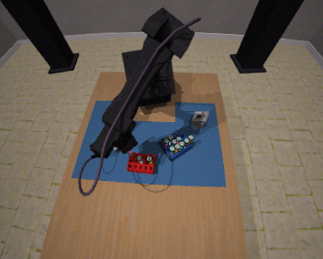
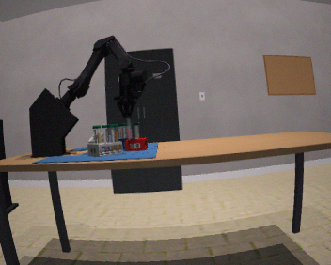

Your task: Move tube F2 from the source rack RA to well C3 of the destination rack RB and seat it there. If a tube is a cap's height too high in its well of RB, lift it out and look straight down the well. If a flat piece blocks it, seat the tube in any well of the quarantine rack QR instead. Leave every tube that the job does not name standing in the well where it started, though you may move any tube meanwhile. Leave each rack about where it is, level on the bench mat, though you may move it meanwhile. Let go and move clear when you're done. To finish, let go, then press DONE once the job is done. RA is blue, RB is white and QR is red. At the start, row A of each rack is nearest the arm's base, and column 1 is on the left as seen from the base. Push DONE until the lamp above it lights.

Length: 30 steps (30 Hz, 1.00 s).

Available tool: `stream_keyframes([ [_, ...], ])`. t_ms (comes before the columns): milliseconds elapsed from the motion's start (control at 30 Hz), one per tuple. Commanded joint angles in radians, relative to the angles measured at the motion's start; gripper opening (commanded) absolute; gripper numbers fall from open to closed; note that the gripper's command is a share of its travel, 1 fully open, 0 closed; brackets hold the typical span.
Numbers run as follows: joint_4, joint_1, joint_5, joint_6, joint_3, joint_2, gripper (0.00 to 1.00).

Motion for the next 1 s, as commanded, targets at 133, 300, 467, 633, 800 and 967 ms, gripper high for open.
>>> stream_keyframes([
  [133,0.036,0.003,0.017,0.013,-0.024,0.015,0.00],
  [300,0.050,0.014,0.019,0.017,-0.015,0.010,0.00],
  [467,0.057,0.015,0.021,0.019,0.000,0.008,0.00],
  [633,0.068,0.019,0.024,0.023,-0.029,0.026,0.00],
  [800,0.080,0.019,0.026,0.027,-0.027,0.033,0.00],
  [967,0.090,0.032,0.028,0.030,-0.031,0.038,0.00],
])
